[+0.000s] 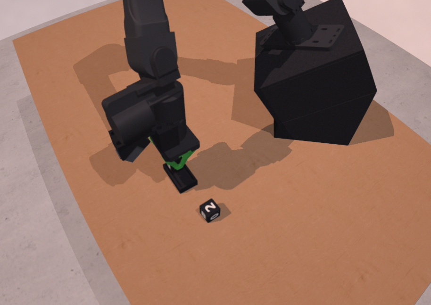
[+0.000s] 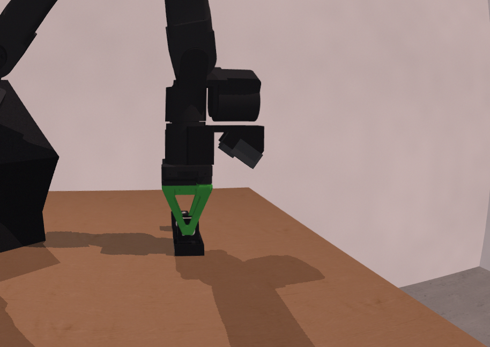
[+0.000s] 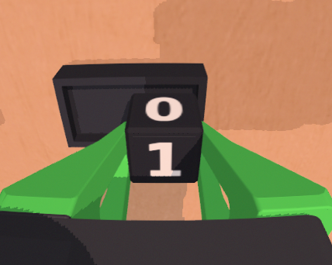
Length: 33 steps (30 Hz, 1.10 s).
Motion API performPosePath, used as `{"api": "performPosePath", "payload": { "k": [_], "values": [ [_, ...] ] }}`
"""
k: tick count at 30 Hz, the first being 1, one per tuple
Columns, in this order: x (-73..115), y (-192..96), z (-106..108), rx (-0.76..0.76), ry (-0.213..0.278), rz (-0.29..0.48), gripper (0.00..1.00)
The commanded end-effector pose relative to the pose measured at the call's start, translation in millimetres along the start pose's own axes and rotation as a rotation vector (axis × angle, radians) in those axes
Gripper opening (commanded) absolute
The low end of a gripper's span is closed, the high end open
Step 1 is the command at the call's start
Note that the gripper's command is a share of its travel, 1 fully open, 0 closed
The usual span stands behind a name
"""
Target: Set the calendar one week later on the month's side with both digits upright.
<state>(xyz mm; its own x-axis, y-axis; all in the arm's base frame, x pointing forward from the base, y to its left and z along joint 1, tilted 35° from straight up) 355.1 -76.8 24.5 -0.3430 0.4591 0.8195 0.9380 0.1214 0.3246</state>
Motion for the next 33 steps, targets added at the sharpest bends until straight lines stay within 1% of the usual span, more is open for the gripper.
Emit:
{"api": "performPosePath", "payload": {
  "k": [1, 7, 13, 16, 19, 23, 25, 31, 33],
  "values": [
    [4.2, 4.8, 0.7, 0.002, 0.002, -0.027, 0.26],
    [-3.9, -0.5, 2.8, 0.009, 0.005, -0.004, 0.26],
    [-0.9, 3.5, 0.4, 0.002, 0.002, -0.02, 0.26],
    [-6.9, 0.1, 2.8, 0.009, 0.005, -0.004, 0.26],
    [-3.2, 4.8, -1.5, -0.003, -0.001, -0.023, 0.26],
    [-9.8, 1.7, 2.6, 0.008, 0.005, -0.008, 0.26],
    [-5.0, 6.8, -2.1, -0.005, 0.0, -0.029, 0.26],
    [-10.2, 4.0, 2.0, 0.006, 0.003, -0.015, 0.26],
    [-8.9, 5.7, 0.1, 0.001, 0.001, -0.022, 0.26]
  ]
}}
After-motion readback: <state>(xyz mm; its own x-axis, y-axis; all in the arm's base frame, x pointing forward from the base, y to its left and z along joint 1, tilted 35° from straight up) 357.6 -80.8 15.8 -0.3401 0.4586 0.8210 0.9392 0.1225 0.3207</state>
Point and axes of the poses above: the point where the finger pads meet when closed, its own x axis back along the fingers, its own z axis across the jaws, y = z × x, the point moved 3 cm from there along x, back along the fingers, and after that the axes turned 15 degrees about x, right-handed, at the moved point
